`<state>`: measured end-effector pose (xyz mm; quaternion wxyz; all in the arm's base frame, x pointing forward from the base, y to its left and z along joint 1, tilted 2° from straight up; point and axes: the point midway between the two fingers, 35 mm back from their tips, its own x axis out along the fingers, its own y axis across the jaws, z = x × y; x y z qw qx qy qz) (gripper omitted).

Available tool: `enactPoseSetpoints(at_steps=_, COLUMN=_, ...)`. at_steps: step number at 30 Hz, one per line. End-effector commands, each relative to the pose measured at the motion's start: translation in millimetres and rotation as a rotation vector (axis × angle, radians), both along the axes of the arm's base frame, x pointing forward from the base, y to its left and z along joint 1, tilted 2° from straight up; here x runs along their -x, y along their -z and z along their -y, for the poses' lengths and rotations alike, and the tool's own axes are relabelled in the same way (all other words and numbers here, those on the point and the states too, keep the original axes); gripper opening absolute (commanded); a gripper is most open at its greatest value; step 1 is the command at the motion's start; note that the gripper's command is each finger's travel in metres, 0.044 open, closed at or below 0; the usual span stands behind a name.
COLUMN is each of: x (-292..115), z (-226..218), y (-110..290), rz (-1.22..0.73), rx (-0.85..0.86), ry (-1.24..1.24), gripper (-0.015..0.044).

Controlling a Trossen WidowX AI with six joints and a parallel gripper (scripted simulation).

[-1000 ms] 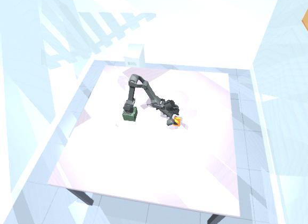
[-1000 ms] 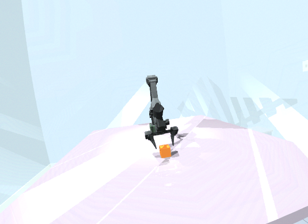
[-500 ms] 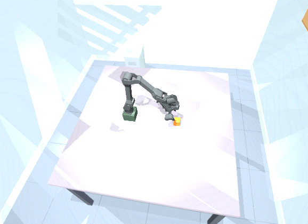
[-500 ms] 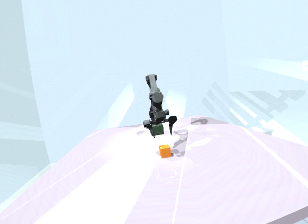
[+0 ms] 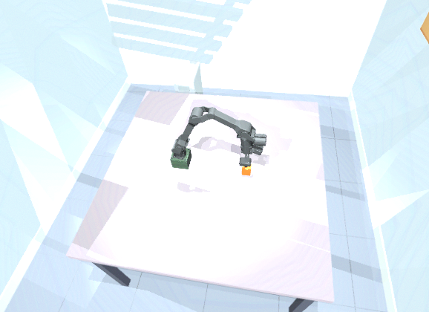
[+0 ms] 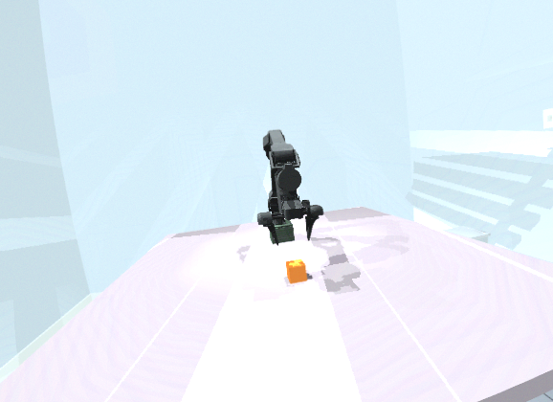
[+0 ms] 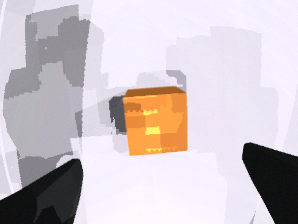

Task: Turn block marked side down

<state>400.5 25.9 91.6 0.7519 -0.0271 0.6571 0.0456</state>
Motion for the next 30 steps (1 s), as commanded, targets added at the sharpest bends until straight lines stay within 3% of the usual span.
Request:
enactPoseSetpoints(at_steps=1, x=-1.3, z=-0.1, y=-5.1, rz=-0.061, rx=0.013, ry=-0.008, gripper=0.0440)
enactPoseSetpoints(at_steps=4, x=-1.7, z=-0.1, y=-2.3, rz=-0.061, rx=0.013, ry=-0.008, gripper=0.0440)
enactPoseSetpoints(at_steps=8, x=-3.8, z=-0.8, y=29.9, rz=-0.061, rx=0.013, ry=-0.008, gripper=0.0440)
enactPoseSetpoints(at_steps=30, x=-5.1, z=-0.6, y=65.2, rz=-0.061, rx=0.013, ry=-0.008, gripper=0.0440)
